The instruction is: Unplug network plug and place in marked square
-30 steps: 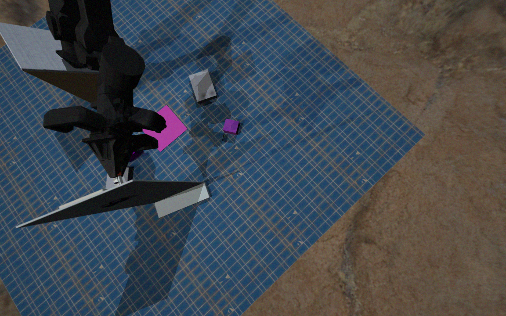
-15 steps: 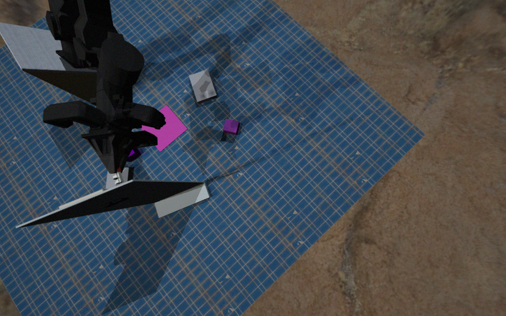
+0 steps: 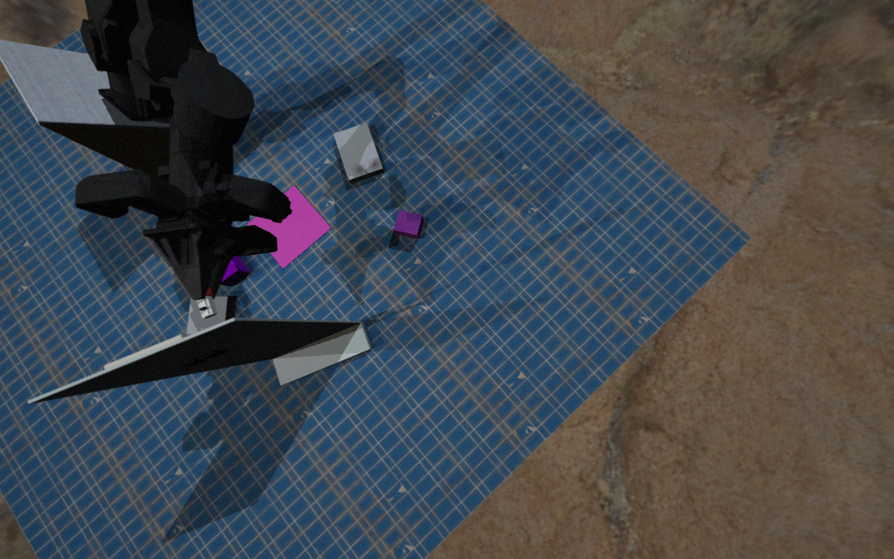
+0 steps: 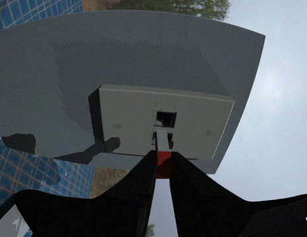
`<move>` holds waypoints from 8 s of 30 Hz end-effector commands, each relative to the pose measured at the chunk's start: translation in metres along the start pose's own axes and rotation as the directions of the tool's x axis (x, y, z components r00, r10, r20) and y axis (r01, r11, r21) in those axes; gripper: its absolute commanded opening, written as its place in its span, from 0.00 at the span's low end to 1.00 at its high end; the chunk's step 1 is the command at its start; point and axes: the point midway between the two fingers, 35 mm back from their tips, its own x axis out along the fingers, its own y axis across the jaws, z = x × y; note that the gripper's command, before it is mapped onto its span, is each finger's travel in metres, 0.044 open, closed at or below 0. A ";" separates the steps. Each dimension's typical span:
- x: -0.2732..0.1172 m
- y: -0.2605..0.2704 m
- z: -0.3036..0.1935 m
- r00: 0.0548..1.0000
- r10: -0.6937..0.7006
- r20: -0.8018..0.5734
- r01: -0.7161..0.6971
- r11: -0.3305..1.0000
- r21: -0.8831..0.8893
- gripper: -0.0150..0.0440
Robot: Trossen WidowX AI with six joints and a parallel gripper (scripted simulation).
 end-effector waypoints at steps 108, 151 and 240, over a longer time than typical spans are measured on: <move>-0.102 0.098 -0.046 0.656 0.717 0.235 -0.579 0.678 -0.453 0.25; -0.141 0.149 -0.047 0.429 0.826 0.366 -0.620 0.564 -0.545 0.25; -0.146 0.193 -0.046 0.429 0.821 0.376 -0.621 0.570 -0.538 0.25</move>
